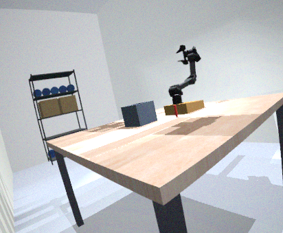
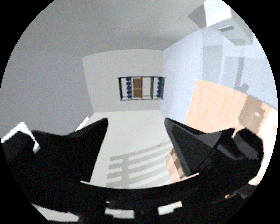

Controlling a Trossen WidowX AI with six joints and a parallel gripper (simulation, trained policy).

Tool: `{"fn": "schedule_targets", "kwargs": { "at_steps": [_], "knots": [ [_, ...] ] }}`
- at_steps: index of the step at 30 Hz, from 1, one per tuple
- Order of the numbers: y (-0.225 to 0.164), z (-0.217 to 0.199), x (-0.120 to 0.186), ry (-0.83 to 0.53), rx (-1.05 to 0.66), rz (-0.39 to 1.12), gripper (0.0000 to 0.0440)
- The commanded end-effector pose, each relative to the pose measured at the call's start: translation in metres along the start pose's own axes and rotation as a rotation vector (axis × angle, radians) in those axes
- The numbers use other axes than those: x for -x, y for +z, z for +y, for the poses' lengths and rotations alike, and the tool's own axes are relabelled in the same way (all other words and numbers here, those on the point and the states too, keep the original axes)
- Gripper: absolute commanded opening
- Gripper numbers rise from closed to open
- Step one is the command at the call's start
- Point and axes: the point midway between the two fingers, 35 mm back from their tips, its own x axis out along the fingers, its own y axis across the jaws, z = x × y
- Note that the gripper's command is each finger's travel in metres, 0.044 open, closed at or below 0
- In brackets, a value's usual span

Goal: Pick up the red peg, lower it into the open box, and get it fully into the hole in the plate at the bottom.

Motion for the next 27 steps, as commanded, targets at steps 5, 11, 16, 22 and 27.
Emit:
{"fn": "schedule_targets", "kwargs": {
  "at_steps": [5,11,16,22,27],
  "knots": [
    [0.008,0.004,0.010,0.048,0.046,-0.068,0.0440],
    [0.017,0.011,0.030,0.116,0.090,-0.164,0.0440],
    [0.019,0.017,0.048,0.175,0.126,-0.230,0.0440],
    [0.017,0.025,0.069,0.244,0.174,-0.290,0.0440],
    [0.010,0.031,0.086,0.298,0.220,-0.326,0.0440]
  ]
}}
